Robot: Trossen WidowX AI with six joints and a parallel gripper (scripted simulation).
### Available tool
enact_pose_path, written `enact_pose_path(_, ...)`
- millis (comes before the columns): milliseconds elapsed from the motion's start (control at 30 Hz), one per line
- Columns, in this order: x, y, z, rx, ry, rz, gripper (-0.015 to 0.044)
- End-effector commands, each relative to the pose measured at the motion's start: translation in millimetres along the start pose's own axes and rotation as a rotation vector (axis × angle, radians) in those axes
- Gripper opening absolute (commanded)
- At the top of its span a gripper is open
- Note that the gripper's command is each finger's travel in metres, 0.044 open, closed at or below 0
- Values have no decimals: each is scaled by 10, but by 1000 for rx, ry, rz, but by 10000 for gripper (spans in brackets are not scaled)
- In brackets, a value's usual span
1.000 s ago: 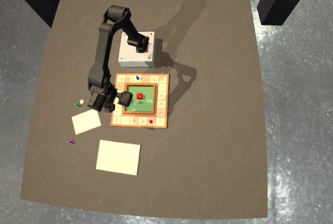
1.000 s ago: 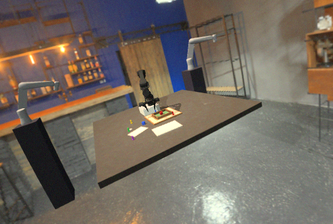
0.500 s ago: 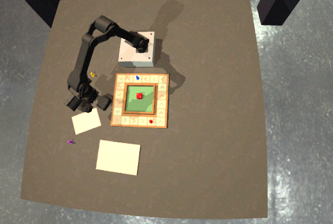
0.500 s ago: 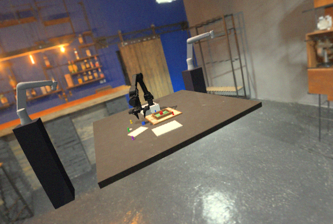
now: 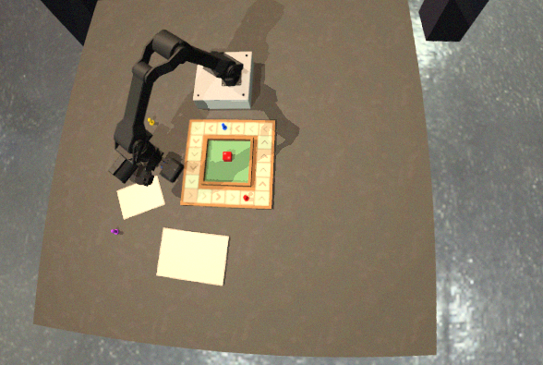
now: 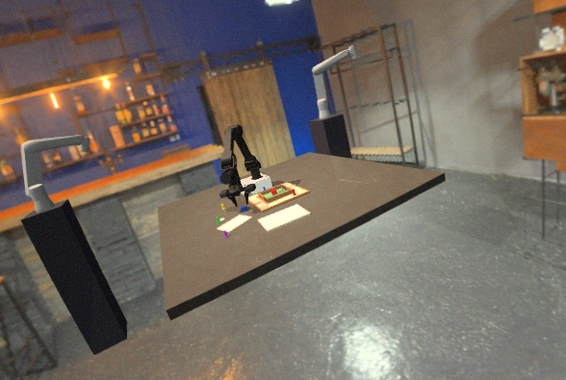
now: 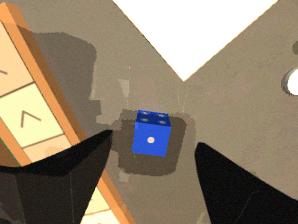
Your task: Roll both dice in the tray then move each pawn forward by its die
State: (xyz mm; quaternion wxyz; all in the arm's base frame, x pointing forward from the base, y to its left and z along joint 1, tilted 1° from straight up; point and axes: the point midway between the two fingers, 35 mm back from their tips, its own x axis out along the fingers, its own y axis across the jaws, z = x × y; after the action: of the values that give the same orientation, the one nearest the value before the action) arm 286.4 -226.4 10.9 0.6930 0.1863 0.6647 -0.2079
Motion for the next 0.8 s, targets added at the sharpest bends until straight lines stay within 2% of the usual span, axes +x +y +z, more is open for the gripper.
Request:
enact_pose_path(0,101,9,-39,-6,15,3,275)
enact_pose_path(400,269,15,-48,-6,15,3,275)
enact_pose_path(600,269,15,-48,-6,15,3,118)
enact_pose_path(767,269,15,-48,-6,15,3,84)
